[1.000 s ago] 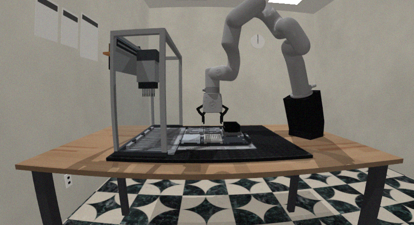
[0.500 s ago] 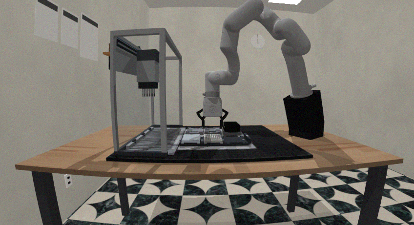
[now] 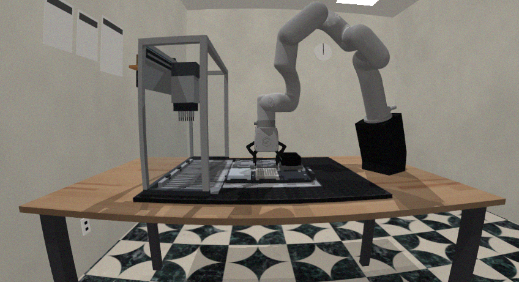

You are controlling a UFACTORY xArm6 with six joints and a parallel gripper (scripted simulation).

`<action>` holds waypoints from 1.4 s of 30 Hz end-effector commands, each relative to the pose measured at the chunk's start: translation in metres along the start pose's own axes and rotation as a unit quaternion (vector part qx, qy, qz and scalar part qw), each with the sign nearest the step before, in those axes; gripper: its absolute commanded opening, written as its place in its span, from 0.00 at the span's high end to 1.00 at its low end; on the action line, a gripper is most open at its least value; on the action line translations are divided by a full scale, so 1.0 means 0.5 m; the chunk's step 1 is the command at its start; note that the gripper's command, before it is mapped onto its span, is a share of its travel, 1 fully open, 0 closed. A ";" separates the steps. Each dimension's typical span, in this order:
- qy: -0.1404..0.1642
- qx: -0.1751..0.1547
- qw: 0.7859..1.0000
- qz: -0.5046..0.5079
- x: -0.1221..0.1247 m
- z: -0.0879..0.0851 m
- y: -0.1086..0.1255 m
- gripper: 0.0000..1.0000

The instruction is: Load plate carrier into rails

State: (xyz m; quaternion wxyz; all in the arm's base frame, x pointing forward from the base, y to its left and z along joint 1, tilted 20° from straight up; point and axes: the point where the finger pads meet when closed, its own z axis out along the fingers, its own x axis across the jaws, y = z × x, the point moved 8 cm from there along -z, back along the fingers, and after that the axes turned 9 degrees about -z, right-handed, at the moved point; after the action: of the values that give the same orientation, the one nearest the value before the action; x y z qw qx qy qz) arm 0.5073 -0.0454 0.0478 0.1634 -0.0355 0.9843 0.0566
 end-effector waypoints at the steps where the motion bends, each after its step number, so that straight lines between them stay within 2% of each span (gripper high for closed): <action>1: -0.002 0.000 1.000 0.000 -0.002 0.008 -0.001 0.00; 11: -0.002 0.000 1.000 0.000 -0.002 0.007 -0.001 0.00; 42: -0.002 0.000 1.000 0.000 -0.002 0.045 -0.001 0.00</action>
State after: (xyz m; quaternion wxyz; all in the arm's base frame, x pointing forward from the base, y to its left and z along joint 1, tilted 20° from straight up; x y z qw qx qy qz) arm 0.5140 -0.0429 0.0283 0.1640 -0.0356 0.9842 0.0570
